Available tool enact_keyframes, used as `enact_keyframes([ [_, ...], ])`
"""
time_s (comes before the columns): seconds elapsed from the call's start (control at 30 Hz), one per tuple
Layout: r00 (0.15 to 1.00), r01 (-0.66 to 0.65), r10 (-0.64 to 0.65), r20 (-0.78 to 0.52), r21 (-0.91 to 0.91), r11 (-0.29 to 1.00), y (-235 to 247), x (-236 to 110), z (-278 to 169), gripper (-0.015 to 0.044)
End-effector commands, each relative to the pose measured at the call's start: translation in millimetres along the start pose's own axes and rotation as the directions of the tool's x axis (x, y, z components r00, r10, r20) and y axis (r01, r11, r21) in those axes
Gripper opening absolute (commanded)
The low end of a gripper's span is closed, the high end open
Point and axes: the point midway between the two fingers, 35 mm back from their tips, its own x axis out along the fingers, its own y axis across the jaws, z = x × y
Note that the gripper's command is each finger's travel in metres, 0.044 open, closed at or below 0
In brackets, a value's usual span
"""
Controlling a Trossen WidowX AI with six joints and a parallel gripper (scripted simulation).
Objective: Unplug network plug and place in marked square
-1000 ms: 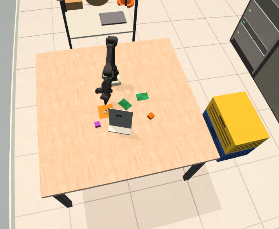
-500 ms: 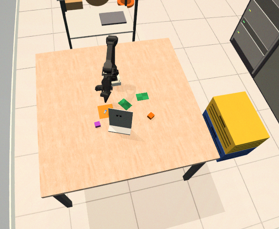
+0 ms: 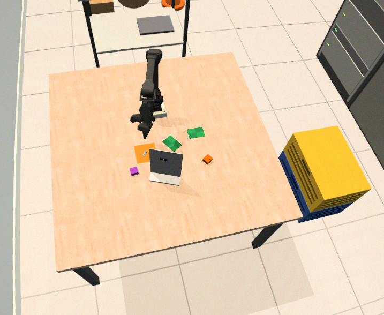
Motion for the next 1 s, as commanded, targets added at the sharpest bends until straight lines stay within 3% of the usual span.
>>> enact_keyframes([
  [0.0,1.0,-0.005,0.005,0.004,0.008,1.0,9.9,-12.9,0.6,0.0156],
  [0.73,1.0,-0.01,0.01,0.005,0.012,1.0,39.7,-68.4,1.4,0.0156],
  [0.97,1.0,-0.01,0.01,0.005,0.012,1.0,39.7,-68.4,1.4,0.034],
])
